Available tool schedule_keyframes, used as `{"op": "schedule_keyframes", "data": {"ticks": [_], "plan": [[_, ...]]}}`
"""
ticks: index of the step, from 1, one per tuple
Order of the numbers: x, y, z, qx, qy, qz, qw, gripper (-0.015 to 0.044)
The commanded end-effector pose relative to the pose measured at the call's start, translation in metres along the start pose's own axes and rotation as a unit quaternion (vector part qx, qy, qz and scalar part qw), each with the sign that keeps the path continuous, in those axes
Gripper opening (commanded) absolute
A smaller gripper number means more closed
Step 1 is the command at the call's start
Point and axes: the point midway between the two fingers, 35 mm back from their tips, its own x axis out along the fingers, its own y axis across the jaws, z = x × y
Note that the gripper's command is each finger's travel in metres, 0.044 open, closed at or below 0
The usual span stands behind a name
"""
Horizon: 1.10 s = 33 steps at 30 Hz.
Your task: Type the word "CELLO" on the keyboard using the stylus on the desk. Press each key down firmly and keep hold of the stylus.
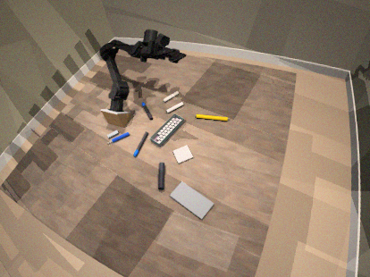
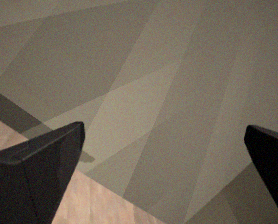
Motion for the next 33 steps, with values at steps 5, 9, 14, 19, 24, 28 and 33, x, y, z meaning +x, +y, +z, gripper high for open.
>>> {"op": "schedule_keyframes", "data": {"ticks": [5, 9, 14, 19, 24, 28, 33], "plan": [[0.017, 0.012, -0.029, 0.017, 0.067, 0.033, 0.997, 0.0309], [0.033, 0.027, -0.073, 0.031, 0.170, 0.076, 0.982, 0.0204], [0.037, 0.051, -0.149, 0.059, 0.355, 0.149, 0.921, 0.0072], [0.018, 0.074, -0.210, 0.117, 0.520, 0.207, 0.820, 0.0000], [-0.011, 0.094, -0.250, 0.200, 0.655, 0.242, 0.687, 0.0000], [-0.029, 0.106, -0.264, 0.263, 0.723, 0.249, 0.589, 0.0000], [-0.029, 0.107, -0.265, 0.266, 0.726, 0.249, 0.584, 0.0000]]}}
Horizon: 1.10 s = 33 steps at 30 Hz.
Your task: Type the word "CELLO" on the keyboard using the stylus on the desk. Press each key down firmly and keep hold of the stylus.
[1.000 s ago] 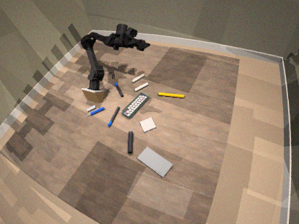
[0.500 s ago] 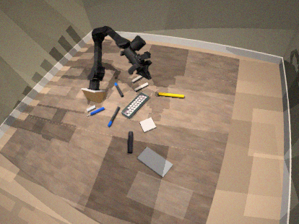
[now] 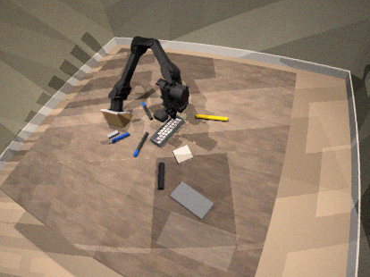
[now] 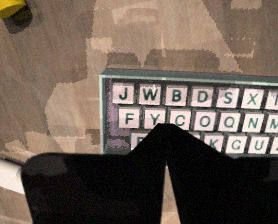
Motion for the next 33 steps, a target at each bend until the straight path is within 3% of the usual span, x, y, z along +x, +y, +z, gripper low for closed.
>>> {"op": "schedule_keyframes", "data": {"ticks": [1, 12, 17, 30, 33], "plan": [[0.003, 0.003, -0.003, 0.019, 0.026, 0.021, 0.999, 0.0000], [0.003, 0.001, -0.003, 0.019, 0.026, 0.021, 0.999, 0.0000], [0.005, -0.053, -0.005, 0.020, 0.025, 0.020, 0.999, 0.0000], [0.005, -0.058, -0.005, 0.020, 0.025, 0.019, 0.999, 0.0000], [0.006, -0.093, -0.005, 0.018, 0.024, 0.017, 0.999, 0.0000]]}}
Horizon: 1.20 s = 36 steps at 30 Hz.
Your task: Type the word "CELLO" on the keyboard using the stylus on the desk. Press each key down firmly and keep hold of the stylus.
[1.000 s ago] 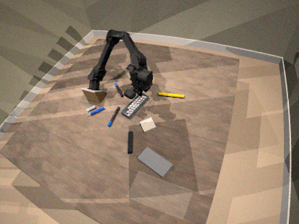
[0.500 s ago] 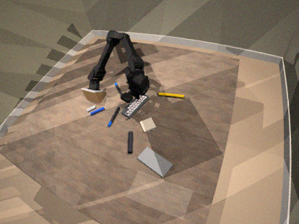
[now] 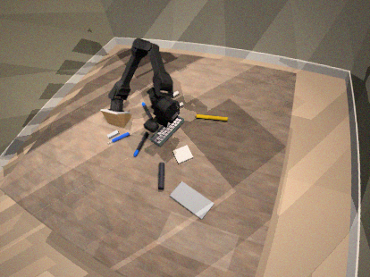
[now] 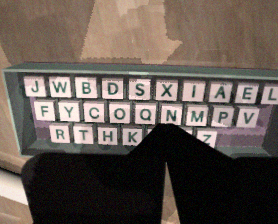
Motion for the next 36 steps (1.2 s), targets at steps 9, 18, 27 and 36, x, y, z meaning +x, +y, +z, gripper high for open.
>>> {"op": "schedule_keyframes", "data": {"ticks": [9, 18, 27, 36], "plan": [[0.000, -0.052, -0.002, 0.006, 0.001, -0.003, 1.000, 0.0000], [0.000, -0.033, -0.023, 0.007, 0.002, -0.003, 1.000, 0.0000], [0.001, -0.027, -0.029, 0.007, 0.002, -0.002, 1.000, 0.0000], [0.001, 0.031, -0.027, 0.007, 0.002, -0.002, 1.000, 0.0000]]}}
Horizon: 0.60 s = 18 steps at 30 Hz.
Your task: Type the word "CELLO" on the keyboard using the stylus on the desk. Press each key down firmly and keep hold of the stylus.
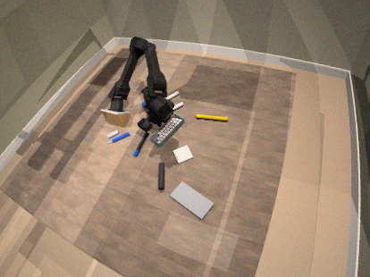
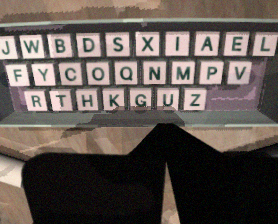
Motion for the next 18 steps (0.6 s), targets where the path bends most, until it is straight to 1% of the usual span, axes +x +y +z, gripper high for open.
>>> {"op": "schedule_keyframes", "data": {"ticks": [1, 15, 17, 18], "plan": [[0.000, 0.049, -0.002, -0.009, 0.001, 0.005, 1.000, 0.0000], [0.000, 0.052, -0.003, -0.010, 0.001, 0.005, 1.000, 0.0000], [-0.010, 0.052, -0.002, -0.009, 0.001, 0.004, 1.000, 0.0000], [-0.022, 0.051, -0.001, -0.009, 0.000, 0.003, 1.000, 0.0000]]}}
